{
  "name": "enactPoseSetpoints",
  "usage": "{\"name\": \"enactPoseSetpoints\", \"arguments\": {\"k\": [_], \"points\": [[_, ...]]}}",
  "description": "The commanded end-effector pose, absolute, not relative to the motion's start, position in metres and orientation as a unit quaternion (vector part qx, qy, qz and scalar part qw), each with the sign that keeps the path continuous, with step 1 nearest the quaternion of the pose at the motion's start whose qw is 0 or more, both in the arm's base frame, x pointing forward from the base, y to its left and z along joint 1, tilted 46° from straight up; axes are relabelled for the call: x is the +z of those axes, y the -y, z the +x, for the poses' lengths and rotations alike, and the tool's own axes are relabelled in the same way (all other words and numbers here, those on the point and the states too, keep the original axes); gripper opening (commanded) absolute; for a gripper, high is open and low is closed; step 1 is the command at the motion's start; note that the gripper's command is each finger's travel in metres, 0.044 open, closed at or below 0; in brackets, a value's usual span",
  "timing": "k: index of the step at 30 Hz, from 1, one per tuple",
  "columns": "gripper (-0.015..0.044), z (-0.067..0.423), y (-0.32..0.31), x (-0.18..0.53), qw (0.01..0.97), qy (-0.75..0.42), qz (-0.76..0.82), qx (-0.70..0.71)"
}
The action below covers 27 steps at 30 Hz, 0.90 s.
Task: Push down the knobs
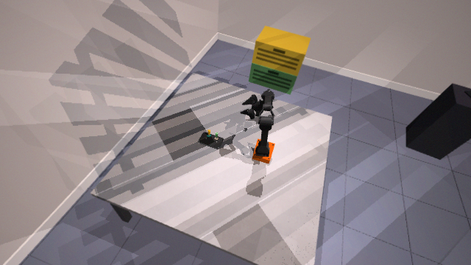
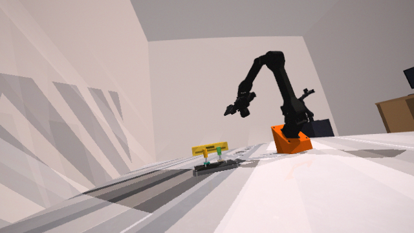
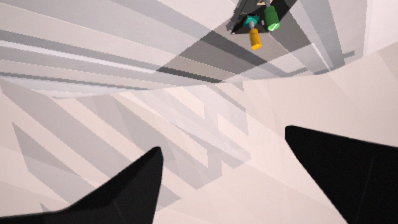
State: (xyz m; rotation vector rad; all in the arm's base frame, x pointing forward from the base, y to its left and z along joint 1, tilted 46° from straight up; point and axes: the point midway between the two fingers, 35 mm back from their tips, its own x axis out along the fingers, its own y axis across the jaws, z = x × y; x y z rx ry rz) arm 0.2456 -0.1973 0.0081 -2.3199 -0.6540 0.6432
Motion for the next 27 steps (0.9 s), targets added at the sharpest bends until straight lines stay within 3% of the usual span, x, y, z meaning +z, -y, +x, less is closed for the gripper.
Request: {"name": "enactPoseSetpoints", "arguments": {"k": [1, 15, 27], "points": [[0.0374, 0.246, 0.197, 0.008, 0.315, 0.250, -0.882, 0.245], [0.0006, 0.271, 0.173, 0.011, 0.121, 0.359, -0.893, 0.242], [0.0000, 0.291, 0.148, 0.014, -0.047, 0.455, -0.864, 0.209]]}}
